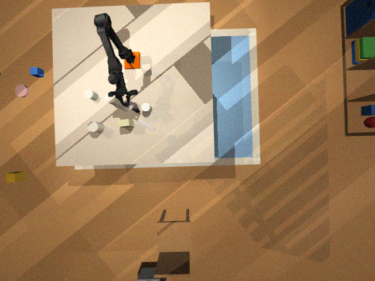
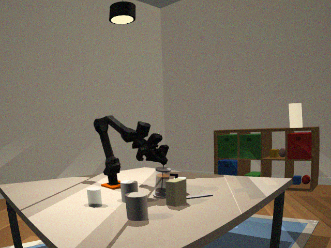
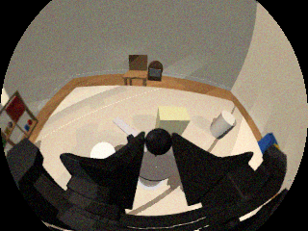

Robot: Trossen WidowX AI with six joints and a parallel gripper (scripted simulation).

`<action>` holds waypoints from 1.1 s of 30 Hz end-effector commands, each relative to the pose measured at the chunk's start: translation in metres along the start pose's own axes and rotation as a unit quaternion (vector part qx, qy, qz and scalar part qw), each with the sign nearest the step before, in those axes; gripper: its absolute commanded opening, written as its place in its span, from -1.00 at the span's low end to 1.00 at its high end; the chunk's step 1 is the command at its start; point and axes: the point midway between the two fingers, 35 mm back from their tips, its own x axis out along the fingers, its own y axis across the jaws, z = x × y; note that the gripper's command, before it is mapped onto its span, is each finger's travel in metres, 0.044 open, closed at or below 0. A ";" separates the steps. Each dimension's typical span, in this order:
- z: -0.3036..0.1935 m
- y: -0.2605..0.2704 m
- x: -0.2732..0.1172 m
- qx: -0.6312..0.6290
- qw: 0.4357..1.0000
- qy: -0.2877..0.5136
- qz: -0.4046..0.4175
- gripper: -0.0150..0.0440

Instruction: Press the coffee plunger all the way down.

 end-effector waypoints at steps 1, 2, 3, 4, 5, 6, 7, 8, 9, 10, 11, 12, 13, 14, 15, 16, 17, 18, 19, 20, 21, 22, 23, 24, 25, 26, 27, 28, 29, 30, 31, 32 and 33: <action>-0.008 0.000 0.004 -0.005 1.000 0.016 0.000 -0.08; -0.008 0.000 0.004 -0.005 1.000 0.016 0.000 -0.08; -0.008 0.000 0.004 -0.005 1.000 0.016 0.000 -0.08; -0.008 0.000 0.004 -0.005 1.000 0.016 0.000 -0.08; -0.008 0.000 0.004 -0.005 1.000 0.016 0.000 -0.08; -0.008 0.000 0.004 -0.005 1.000 0.016 -0.001 -0.08; -0.007 0.000 0.004 -0.005 1.000 0.016 -0.001 -0.08; -0.007 0.000 0.004 -0.005 1.000 0.016 -0.001 -0.08; -0.007 0.000 0.005 -0.005 1.000 0.016 -0.001 -0.08; -0.007 0.000 0.005 -0.005 1.000 0.016 -0.001 -0.08; -0.007 0.000 0.005 -0.005 1.000 0.016 -0.001 -0.08; -0.007 0.000 0.005 -0.005 1.000 0.016 -0.001 -0.08; -0.007 0.000 0.005 -0.005 1.000 0.016 -0.001 -0.08; -0.006 0.000 0.005 -0.005 1.000 0.016 -0.001 -0.08; -0.006 0.000 0.005 -0.005 1.000 0.016 -0.001 -0.08; -0.006 0.000 0.005 -0.005 1.000 0.016 -0.001 -0.08; -0.006 0.000 0.005 -0.005 1.000 0.016 -0.001 -0.08; -0.006 0.000 0.005 -0.005 1.000 0.016 -0.001 -0.08; -0.006 0.000 0.005 -0.005 1.000 0.016 -0.001 -0.08; -0.006 0.000 0.005 -0.005 1.000 0.016 -0.001 -0.08; -0.005 0.000 0.005 -0.005 1.000 0.016 -0.001 -0.08; -0.005 0.000 0.005 -0.005 1.000 0.016 -0.001 -0.08; -0.006 0.000 0.005 -0.005 1.000 0.016 -0.001 -0.08; -0.006 0.000 0.006 -0.005 1.000 0.016 -0.001 -0.08; -0.006 0.000 0.006 -0.005 1.000 0.016 -0.001 -0.08; -0.006 0.000 0.006 -0.005 1.000 0.016 -0.001 -0.08; -0.002 0.000 0.003 -0.001 1.000 0.008 0.000 -0.08; -0.002 0.000 0.003 -0.001 1.000 0.008 0.000 -0.08; -0.002 0.000 0.003 -0.001 1.000 0.008 0.000 -0.08; -0.002 0.000 0.003 -0.001 1.000 0.008 0.000 -0.08; -0.002 0.000 0.003 -0.001 1.000 0.008 0.000 -0.08; -0.002 0.000 0.003 -0.001 1.000 0.008 0.000 -0.08; -0.002 0.000 0.003 -0.001 1.000 0.008 0.000 -0.08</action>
